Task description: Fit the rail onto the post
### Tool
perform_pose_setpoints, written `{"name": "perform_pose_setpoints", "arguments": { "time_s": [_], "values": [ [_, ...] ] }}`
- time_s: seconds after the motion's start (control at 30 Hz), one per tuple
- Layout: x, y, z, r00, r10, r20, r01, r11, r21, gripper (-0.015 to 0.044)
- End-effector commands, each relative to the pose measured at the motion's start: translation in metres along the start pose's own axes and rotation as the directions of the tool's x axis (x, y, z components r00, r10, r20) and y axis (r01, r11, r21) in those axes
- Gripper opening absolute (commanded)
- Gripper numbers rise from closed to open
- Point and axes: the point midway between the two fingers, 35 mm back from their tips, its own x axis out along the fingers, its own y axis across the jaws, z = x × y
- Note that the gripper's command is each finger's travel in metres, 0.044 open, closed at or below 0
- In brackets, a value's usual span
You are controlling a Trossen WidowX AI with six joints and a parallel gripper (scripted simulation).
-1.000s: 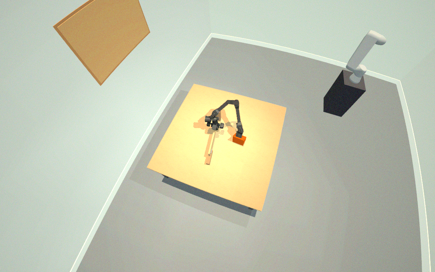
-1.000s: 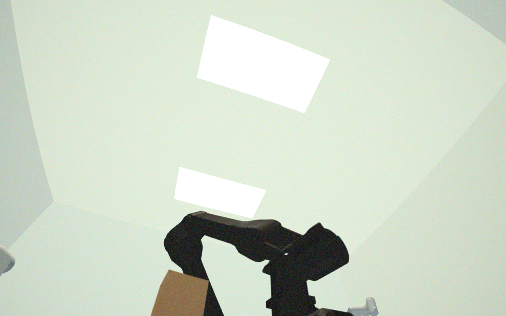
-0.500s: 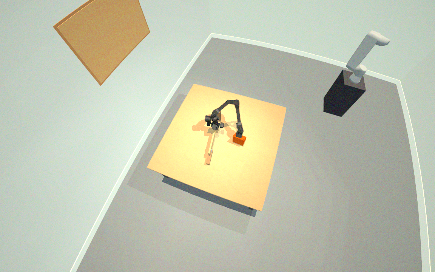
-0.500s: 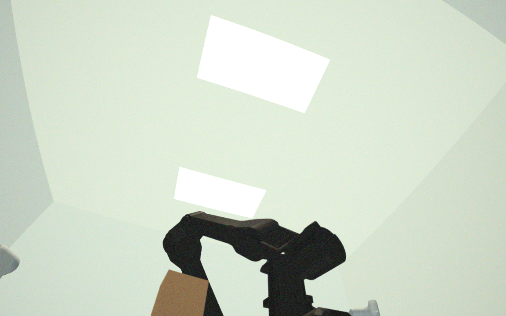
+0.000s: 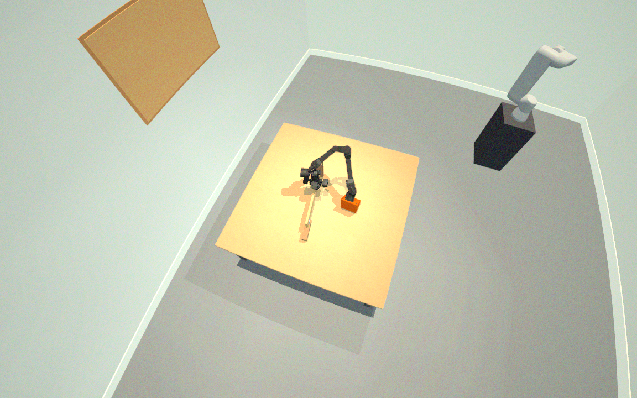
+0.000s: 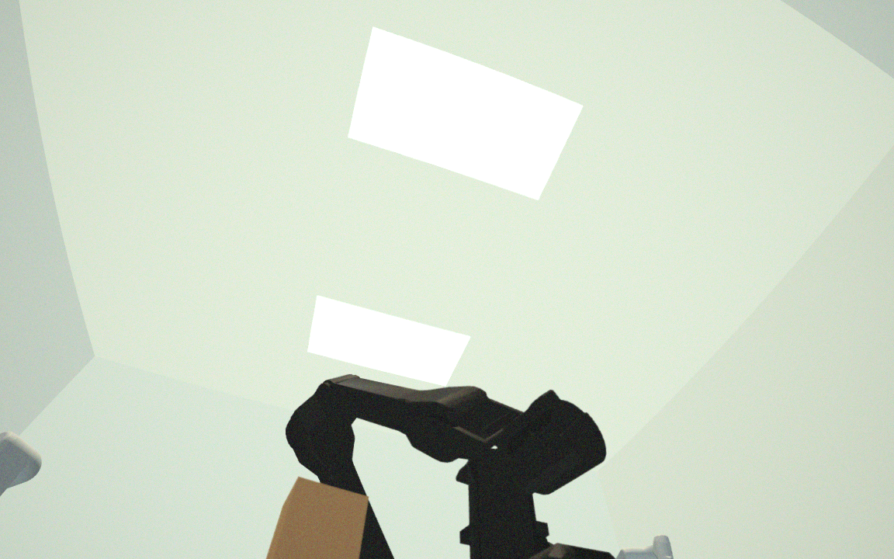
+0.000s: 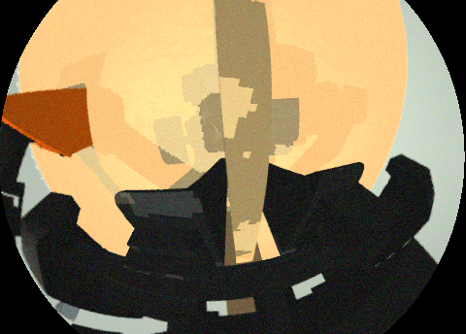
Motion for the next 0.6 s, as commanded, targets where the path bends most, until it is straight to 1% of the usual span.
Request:
{"name": "perform_pose_setpoints", "arguments": {
  "time_s": [0.0,0.57],
  "values": [
    [-0.0019,-0.0014,-0.0023,1.000,-0.008,0.000,0.008,1.000,-0.002,0.0000],
    [-0.0028,-0.0014,-0.0074,1.000,-0.008,0.000,0.008,1.000,-0.002,0.0000]
  ]
}}
